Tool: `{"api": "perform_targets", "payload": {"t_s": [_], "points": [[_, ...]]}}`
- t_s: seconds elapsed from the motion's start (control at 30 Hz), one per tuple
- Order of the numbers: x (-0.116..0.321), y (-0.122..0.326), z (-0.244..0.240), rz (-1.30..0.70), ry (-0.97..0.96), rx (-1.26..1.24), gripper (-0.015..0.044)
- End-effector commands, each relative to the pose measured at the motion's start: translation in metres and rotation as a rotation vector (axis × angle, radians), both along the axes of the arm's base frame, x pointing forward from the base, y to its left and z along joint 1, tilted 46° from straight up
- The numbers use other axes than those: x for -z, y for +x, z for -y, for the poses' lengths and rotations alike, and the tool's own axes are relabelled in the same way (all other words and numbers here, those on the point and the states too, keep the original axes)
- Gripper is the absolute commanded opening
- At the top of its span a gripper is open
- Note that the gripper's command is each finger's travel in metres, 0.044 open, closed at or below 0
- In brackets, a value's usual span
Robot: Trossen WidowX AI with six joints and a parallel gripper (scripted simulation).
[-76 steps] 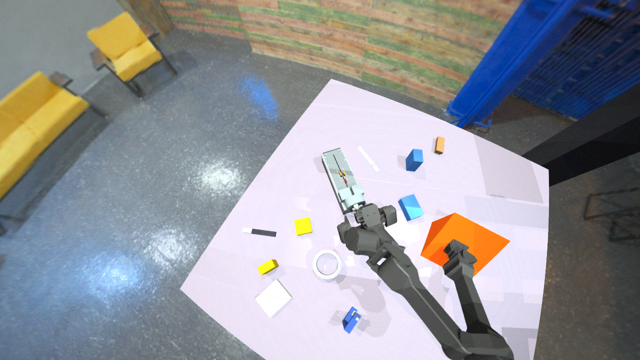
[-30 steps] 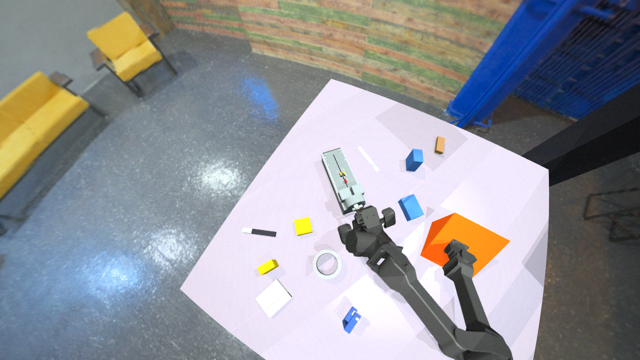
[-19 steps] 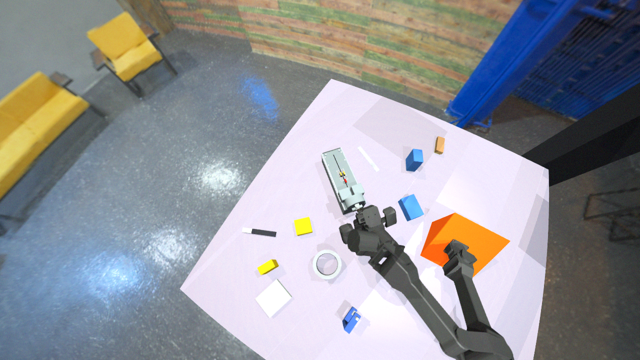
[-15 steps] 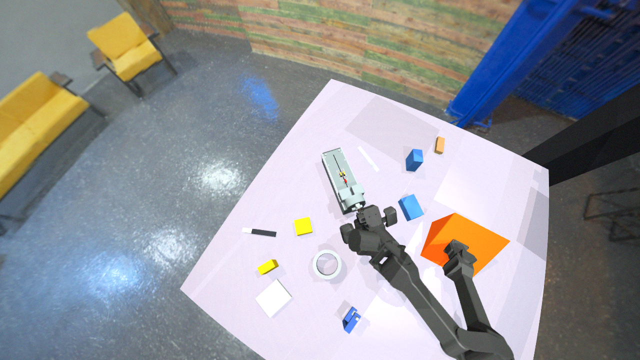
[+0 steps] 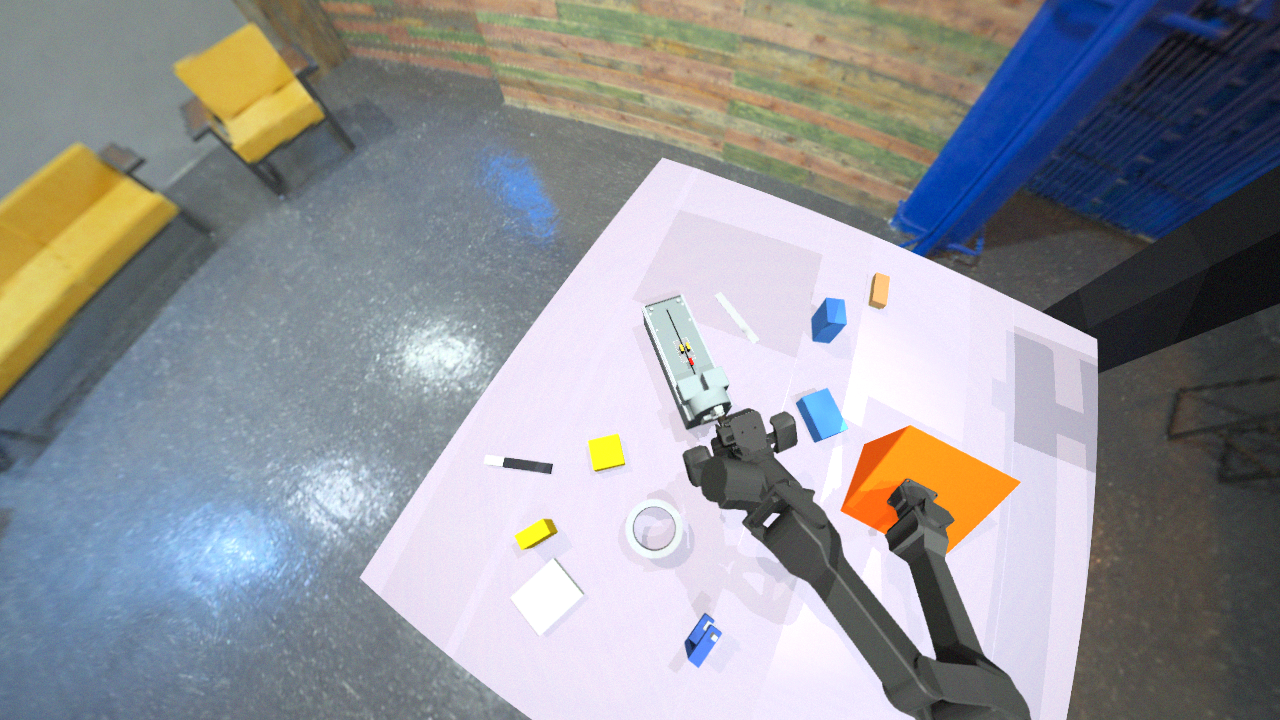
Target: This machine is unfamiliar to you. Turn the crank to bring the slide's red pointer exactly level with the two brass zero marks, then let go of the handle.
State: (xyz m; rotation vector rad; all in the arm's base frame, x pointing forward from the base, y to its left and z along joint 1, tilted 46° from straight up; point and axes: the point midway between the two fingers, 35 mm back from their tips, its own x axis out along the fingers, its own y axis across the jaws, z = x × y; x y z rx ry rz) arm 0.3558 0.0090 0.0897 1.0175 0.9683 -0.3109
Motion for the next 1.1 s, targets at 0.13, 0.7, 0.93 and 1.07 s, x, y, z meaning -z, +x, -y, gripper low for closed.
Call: {"api": "perform_targets", "payload": {"t_s": [0.13, 0.7, 0.93, 1.07], "points": [[0.0067, -0.0066, 0.0046, -0.019, -0.005, 0.01, 0.0], [0.0099, -0.0084, 0.005, -0.019, -0.005, 0.01, 0.0], [0.0111, -0.009, 0.005, -0.019, -0.005, 0.01, 0.0], [0.0117, -0.0092, 0.0051, -0.019, -0.005, 0.01, 0.0]]}}
